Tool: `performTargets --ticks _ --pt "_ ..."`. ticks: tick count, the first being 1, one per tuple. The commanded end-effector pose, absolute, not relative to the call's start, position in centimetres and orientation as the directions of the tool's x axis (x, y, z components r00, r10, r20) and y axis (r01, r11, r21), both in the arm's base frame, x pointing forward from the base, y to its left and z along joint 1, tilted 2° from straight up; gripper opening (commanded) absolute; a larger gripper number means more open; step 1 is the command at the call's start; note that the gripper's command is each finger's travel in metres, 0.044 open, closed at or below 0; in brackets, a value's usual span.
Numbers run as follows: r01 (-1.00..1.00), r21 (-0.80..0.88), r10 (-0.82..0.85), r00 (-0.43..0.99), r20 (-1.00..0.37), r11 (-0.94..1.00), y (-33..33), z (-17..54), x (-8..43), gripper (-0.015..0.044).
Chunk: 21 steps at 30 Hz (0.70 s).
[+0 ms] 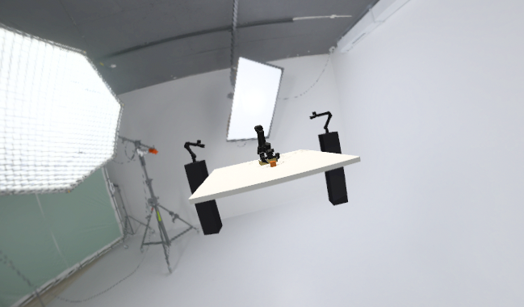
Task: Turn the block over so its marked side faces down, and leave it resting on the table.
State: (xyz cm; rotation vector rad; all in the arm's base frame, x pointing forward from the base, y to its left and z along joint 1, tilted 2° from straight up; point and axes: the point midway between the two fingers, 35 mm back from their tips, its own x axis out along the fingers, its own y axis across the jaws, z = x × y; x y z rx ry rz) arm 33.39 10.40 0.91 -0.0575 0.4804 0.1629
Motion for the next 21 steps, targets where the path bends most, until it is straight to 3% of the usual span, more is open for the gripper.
performTargets --ticks 1,4,10,21 --pt "-0.168 -0.022 0.138 0.874 -0.465 0.986 10.3 0.9 33.4 0.044" --pt "-0.169 -0.022 0.137 0.863 -0.486 0.985 10.5 0.9 33.6 0.044" --pt "-0.174 -0.022 0.116 0.745 -0.656 0.985 11.0 2.3 34.5 0.044" --pt "-0.166 -0.021 0.074 0.544 -0.836 0.986 10.1 7.6 31.4 0.044"
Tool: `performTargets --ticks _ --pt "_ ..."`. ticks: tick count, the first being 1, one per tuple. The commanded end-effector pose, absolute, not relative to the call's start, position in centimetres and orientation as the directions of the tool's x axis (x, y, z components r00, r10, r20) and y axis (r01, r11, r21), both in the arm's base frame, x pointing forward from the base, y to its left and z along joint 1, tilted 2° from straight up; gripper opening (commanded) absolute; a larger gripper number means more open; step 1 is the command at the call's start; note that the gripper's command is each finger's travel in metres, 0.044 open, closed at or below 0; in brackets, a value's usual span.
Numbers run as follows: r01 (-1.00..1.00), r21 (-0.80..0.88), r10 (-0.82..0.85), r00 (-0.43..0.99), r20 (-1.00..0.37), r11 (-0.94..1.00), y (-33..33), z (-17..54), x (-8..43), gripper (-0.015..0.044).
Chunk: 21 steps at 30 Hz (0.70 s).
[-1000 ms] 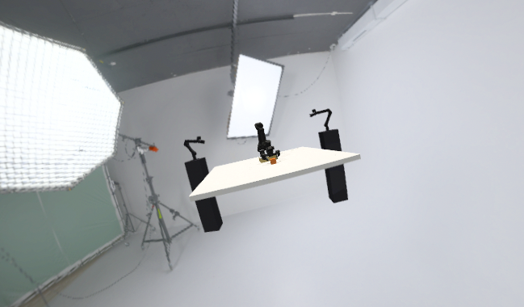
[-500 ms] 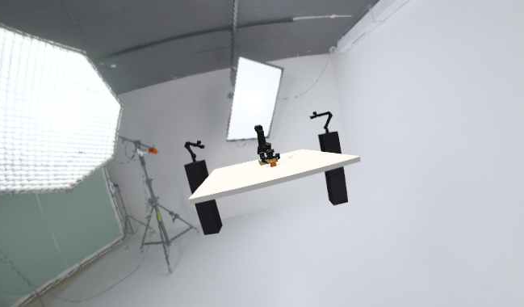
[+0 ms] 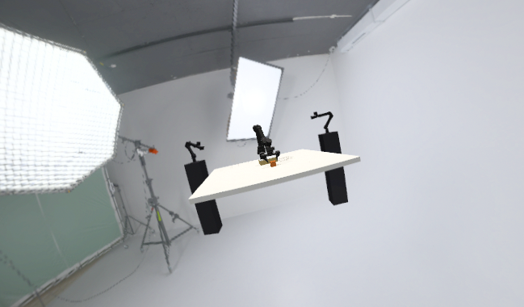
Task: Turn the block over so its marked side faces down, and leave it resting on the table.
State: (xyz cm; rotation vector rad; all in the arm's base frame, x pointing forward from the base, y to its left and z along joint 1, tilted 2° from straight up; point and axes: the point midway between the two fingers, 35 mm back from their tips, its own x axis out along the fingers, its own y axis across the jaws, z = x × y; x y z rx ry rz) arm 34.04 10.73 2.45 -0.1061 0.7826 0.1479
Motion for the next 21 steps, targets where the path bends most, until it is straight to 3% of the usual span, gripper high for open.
performTargets --ticks 1,14,21 --pt "-0.166 -0.021 0.074 0.544 -0.836 0.986 10.1 7.6 31.4 0.044" --pt "-0.166 -0.021 0.073 0.539 -0.839 0.986 10.1 7.6 31.4 0.044" --pt "-0.172 -0.028 0.034 0.347 -0.937 0.985 10.7 8.6 33.3 0.044"
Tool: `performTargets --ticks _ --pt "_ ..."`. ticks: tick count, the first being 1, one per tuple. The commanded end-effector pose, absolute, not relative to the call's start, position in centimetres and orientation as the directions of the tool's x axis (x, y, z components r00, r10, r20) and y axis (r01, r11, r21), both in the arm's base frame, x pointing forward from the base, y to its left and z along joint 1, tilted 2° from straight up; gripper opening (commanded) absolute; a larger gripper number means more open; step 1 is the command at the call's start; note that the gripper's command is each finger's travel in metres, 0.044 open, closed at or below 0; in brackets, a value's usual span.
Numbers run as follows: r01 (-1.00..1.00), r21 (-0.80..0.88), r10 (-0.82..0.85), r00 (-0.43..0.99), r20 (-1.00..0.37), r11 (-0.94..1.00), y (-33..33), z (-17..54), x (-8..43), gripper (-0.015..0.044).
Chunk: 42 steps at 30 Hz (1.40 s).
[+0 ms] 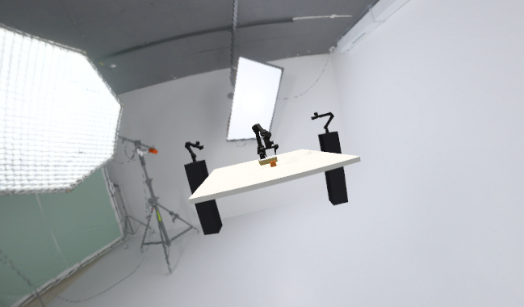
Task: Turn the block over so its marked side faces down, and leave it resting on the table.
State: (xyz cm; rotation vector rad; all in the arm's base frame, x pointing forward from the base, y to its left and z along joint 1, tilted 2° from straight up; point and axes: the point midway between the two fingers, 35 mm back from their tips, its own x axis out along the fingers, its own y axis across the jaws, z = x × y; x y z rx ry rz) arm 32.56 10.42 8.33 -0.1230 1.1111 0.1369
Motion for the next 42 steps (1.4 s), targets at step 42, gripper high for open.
performTargets --ticks 42 --pt "-0.167 -0.022 -0.017 0.027 -0.999 0.986 10.8 4.2 35.0 0.044"
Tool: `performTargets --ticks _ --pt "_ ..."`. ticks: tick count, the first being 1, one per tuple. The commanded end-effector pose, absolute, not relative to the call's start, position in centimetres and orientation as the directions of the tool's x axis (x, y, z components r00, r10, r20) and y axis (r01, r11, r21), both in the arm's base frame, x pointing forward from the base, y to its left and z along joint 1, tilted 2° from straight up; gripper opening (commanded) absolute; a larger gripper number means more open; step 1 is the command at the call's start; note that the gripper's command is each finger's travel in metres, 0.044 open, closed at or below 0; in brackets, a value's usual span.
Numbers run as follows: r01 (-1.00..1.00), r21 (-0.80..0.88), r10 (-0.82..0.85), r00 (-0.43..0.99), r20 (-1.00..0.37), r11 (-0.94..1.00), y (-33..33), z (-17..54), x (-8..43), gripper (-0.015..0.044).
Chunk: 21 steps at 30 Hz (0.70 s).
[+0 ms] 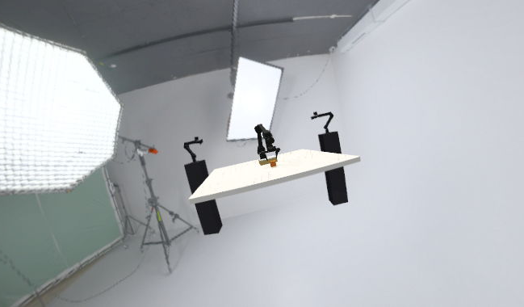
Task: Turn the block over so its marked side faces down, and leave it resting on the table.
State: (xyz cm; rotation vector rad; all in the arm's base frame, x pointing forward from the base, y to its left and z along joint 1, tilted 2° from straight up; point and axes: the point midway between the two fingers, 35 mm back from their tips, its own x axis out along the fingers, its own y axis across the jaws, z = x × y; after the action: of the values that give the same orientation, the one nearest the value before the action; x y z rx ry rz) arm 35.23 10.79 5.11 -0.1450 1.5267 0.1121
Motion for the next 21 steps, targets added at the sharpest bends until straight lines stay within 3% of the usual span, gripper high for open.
performTargets --ticks 1,18,21 --pt "-0.167 -0.022 -0.017 0.027 -0.999 0.986 10.8 4.0 35.0 0.044" --pt "-0.167 -0.022 -0.017 0.027 -0.999 0.986 10.7 1.5 35.1 0.044" --pt "-0.167 -0.022 -0.017 0.027 -0.999 0.986 10.7 1.5 35.1 0.0361"
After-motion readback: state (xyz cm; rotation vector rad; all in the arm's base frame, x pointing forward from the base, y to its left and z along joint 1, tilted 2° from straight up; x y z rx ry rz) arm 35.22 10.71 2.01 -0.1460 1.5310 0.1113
